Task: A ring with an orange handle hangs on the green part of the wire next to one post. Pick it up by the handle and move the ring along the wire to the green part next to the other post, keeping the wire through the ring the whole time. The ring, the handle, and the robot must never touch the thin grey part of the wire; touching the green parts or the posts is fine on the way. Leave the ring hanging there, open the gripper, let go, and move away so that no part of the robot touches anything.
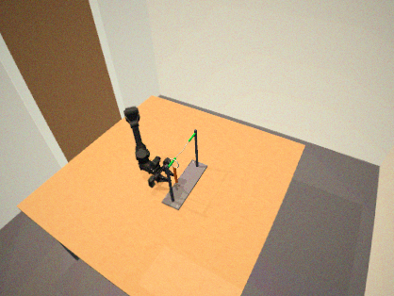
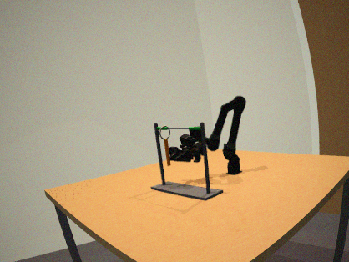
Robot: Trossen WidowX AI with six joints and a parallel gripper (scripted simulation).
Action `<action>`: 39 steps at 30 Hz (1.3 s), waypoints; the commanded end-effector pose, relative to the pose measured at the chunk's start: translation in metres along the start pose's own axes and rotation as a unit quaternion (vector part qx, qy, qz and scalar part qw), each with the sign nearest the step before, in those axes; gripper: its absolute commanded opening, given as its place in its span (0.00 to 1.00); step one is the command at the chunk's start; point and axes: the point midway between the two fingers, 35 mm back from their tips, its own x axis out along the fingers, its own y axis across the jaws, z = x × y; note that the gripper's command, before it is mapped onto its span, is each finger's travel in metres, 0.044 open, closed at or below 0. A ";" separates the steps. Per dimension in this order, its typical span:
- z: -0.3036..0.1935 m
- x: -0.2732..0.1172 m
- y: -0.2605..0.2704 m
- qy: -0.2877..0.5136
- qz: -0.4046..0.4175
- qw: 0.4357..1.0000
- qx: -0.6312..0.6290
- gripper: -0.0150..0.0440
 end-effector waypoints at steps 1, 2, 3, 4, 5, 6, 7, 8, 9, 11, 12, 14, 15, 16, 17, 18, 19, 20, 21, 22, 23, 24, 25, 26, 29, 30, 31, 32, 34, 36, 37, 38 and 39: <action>0.000 0.007 -0.002 0.001 -0.001 1.000 0.003 0.53; 0.000 0.009 -0.002 0.001 -0.001 1.000 0.003 0.53; 0.000 0.010 -0.002 0.001 -0.001 1.000 0.003 0.53; 0.001 0.012 -0.002 0.001 -0.001 1.000 0.003 0.53; 0.001 0.013 -0.002 0.001 -0.001 1.000 0.003 0.53; 0.001 0.015 -0.002 0.001 -0.001 1.000 0.003 0.53; 0.001 0.016 -0.002 0.000 -0.001 1.000 0.003 0.53; 0.001 0.018 -0.002 0.000 -0.001 1.000 0.003 0.53; 0.001 0.019 -0.002 0.000 -0.001 1.000 0.003 0.53; 0.001 0.022 -0.002 0.000 -0.001 1.000 0.003 0.53; 0.001 0.024 -0.002 0.000 -0.001 1.000 0.003 0.53; 0.001 0.027 -0.002 0.000 -0.001 1.000 0.003 0.53; 0.001 0.028 -0.002 0.000 -0.001 1.000 0.003 0.53; 0.001 0.030 -0.002 0.000 -0.001 1.000 0.003 0.53; 0.001 0.032 -0.002 0.000 -0.001 1.000 0.003 0.53; 0.001 0.033 -0.002 0.000 -0.001 1.000 0.003 0.53; 0.001 0.035 -0.002 -0.001 -0.001 1.000 0.003 0.53; 0.000 0.036 -0.002 -0.001 -0.001 1.000 0.003 0.53; 0.000 0.038 -0.001 -0.001 -0.001 1.000 0.003 0.53; 0.000 0.039 -0.001 -0.001 -0.001 1.000 0.003 0.53; 0.000 0.041 -0.001 -0.001 -0.001 1.000 0.003 0.53; 0.000 0.043 -0.001 -0.001 -0.001 1.000 0.003 0.53; 0.000 0.044 -0.001 -0.001 -0.001 1.000 0.003 0.53; 0.000 0.046 0.000 -0.001 -0.001 1.000 0.003 0.53; -0.001 0.051 0.000 -0.002 -0.001 1.000 0.003 0.53; -0.001 0.052 0.001 -0.002 -0.001 1.000 0.004 0.53; -0.001 0.054 0.001 -0.002 -0.001 1.000 0.004 0.53; -0.001 0.055 0.001 -0.002 -0.001 1.000 0.004 0.53; -0.002 0.058 0.002 -0.002 -0.001 1.000 0.004 0.53; -0.002 0.058 0.002 -0.002 -0.001 1.000 0.004 0.53; -0.002 0.058 0.002 -0.002 -0.001 1.000 0.004 0.53; -0.002 0.058 0.002 -0.002 -0.001 1.000 0.004 0.53; -0.002 0.058 0.002 -0.002 -0.001 1.000 0.004 0.53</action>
